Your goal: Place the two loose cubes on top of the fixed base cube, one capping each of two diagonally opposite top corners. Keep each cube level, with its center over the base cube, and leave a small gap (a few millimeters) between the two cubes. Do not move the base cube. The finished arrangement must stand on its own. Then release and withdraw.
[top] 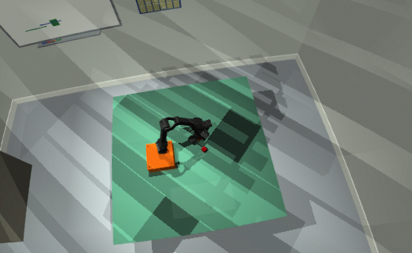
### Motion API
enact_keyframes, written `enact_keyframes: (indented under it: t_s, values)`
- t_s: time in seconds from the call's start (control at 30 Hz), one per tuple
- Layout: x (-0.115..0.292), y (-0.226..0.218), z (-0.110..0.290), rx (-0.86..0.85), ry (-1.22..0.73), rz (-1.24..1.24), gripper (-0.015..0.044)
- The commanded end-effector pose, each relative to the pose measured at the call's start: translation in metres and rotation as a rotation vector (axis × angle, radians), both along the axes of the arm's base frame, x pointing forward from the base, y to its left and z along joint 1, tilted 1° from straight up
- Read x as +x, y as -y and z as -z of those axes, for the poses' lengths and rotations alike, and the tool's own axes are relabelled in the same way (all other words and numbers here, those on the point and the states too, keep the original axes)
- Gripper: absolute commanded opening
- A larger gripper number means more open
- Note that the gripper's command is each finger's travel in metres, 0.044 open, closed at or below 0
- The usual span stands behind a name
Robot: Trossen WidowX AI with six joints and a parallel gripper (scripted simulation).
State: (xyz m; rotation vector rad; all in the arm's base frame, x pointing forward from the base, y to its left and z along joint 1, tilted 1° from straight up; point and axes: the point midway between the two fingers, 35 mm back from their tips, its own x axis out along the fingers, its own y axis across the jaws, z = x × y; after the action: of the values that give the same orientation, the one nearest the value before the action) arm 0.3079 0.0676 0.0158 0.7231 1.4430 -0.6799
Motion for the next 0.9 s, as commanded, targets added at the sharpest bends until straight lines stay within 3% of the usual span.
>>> enact_keyframes:
  t_s: [0.0, 0.1, 0.87]
  values:
    - [0.000, 0.000, 0.000, 0.000, 0.001, -0.003, 0.0131]
    - [0.000, 0.000, 0.000, 0.000, 0.001, -0.003, 0.0205]
    - [0.000, 0.000, -0.027, 0.000, 0.000, 0.000, 0.0205]
